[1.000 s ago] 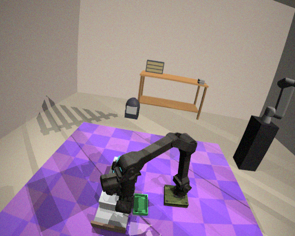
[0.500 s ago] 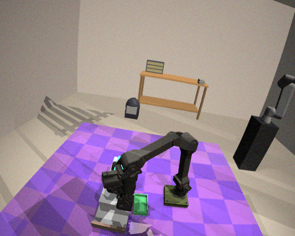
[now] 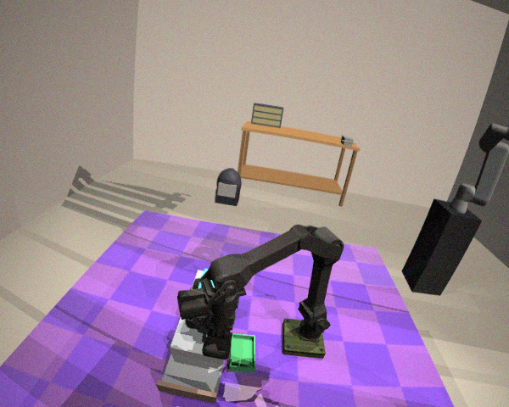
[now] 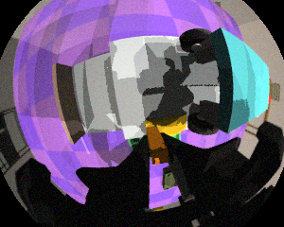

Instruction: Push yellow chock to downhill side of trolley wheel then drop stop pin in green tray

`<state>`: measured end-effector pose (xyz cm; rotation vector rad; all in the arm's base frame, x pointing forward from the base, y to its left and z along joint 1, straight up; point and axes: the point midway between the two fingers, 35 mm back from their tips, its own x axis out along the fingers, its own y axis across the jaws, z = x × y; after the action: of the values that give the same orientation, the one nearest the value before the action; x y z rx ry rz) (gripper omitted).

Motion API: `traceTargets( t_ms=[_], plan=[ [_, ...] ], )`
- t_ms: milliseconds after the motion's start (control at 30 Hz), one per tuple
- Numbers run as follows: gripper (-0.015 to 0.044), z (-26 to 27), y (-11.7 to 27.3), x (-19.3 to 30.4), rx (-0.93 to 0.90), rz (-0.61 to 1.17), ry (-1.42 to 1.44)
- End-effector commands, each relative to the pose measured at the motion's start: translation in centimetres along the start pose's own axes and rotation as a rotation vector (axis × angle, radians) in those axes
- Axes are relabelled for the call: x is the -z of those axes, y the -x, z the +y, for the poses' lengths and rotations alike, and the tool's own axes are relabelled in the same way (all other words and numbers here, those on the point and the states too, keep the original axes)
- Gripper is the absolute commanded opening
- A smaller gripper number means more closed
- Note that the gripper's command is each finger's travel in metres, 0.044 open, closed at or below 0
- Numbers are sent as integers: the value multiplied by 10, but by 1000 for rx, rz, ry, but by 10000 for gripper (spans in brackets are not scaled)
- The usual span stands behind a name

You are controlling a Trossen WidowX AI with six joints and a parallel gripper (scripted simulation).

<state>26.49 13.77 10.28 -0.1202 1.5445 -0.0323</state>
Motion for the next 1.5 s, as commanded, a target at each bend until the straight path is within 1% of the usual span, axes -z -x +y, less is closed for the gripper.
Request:
traceTargets(
  t_ms=[0, 333, 367, 633, 867, 1000, 1467],
  plan=[
    [0, -6, 1, 0, 3, -5, 0],
    [0, -14, 1, 0, 4, -5, 0],
    [0, -8, 0, 1, -5, 0, 1],
    [0, -8, 0, 1, -5, 0, 1],
    [184, -8, 0, 1, -5, 0, 1],
    [190, -8, 1, 0, -4, 0, 1],
    [190, -7, 44, 2, 3, -4, 0]
  ],
)
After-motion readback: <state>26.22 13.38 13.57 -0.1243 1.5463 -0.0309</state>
